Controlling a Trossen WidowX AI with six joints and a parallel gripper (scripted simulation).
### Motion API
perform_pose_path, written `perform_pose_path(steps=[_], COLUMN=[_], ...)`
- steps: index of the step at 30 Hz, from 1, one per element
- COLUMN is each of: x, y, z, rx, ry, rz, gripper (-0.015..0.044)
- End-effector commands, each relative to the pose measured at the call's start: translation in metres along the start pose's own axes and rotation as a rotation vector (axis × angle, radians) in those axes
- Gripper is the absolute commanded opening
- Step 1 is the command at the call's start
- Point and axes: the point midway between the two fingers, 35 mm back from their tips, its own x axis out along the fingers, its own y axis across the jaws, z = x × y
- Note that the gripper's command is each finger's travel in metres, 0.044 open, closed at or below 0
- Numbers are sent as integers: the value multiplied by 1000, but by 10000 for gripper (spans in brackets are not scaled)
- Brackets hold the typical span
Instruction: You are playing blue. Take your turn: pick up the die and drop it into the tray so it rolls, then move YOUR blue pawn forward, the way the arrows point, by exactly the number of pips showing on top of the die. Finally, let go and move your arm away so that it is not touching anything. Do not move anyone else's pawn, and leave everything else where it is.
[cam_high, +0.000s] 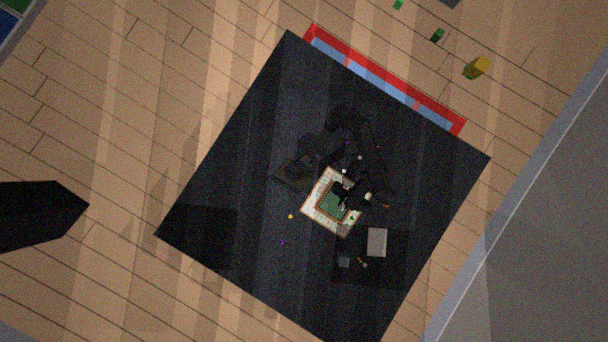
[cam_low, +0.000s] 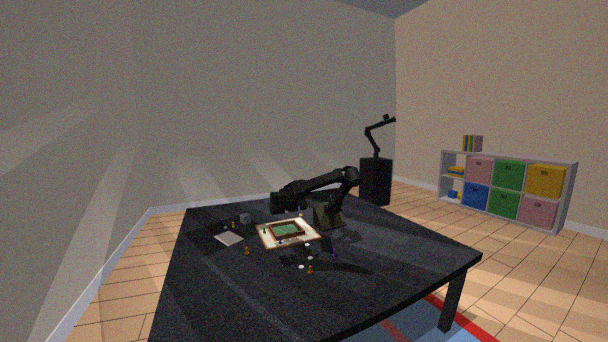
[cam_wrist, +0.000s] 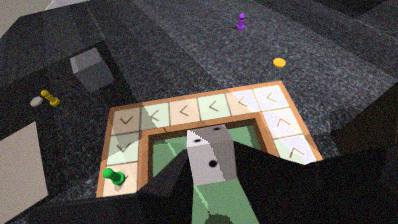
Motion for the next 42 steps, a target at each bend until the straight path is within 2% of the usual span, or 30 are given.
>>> perform_pose_path(steps=[1,5,8,13,16,20,22,24,30,31,32,35,41,42], x=[0,-2,-24,-26,-19,11,19,22,22,23,23,18,-4,-8], y=[0,0,0,0,-1,-6,-4,0,0,-5,-5,3,32,37], z=[0,2,28,30,28,15,12,13,13,12,12,5,-26,-32], rx=[0,0,-2,-2,-16,-49,-32,-7,-3,-11,-11,-175,-854,-966], ry=[0,0,-6,-7,60,473,690,826,843,766,766,769,736,724], rz=[0,0,1,1,-25,-86,-53,-7,0,-43,-43,31,341,393], gripper=[131,236,315,440,440,440,440,440,440,440,440,361,204,200])
